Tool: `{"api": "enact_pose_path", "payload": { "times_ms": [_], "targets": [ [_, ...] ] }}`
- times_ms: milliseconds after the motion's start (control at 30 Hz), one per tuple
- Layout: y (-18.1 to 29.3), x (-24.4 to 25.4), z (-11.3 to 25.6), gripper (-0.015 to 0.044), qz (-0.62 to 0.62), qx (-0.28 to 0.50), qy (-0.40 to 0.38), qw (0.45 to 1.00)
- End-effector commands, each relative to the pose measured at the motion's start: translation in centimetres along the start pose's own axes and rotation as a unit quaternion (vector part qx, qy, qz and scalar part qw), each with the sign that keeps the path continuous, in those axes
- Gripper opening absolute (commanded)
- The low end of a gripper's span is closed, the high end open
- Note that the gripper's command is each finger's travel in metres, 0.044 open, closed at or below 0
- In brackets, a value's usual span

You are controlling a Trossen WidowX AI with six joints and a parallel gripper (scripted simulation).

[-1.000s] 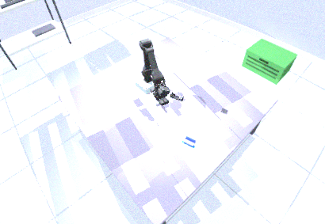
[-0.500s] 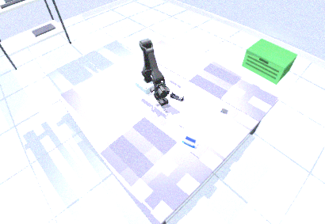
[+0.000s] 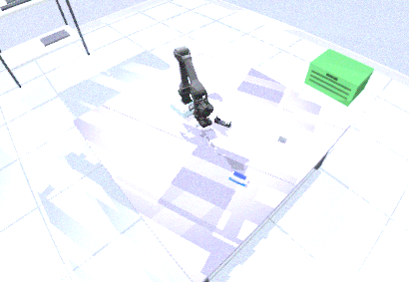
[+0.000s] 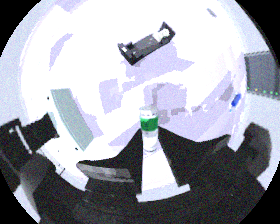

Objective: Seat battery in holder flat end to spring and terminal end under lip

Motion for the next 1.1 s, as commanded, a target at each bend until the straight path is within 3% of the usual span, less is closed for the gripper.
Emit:
{"api": "enact_pose_path", "payload": {
  "times_ms": [0, 433, 1067],
  "targets": [
    [-0.8, -0.5, 0.6, 0.0072, -0.031, 0.001, 0.003, 1.000],
    [-6.1, -2.9, 1.8, 0.0072, -0.238, -0.002, 0.004, 0.971],
    [-14.0, -3.9, 3.3, 0.0072, -0.490, -0.007, 0.003, 0.872]
  ]
}}
Point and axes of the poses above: the point midway between the two fingers, 35 mm back from their tips, its own z axis back along the fingers, its own x axis across the jaws, y = z × x, the point moved 3 cm from there along z, back along the fingers, and after that the axes turned 9 degrees about z, right-handed, at the moved point
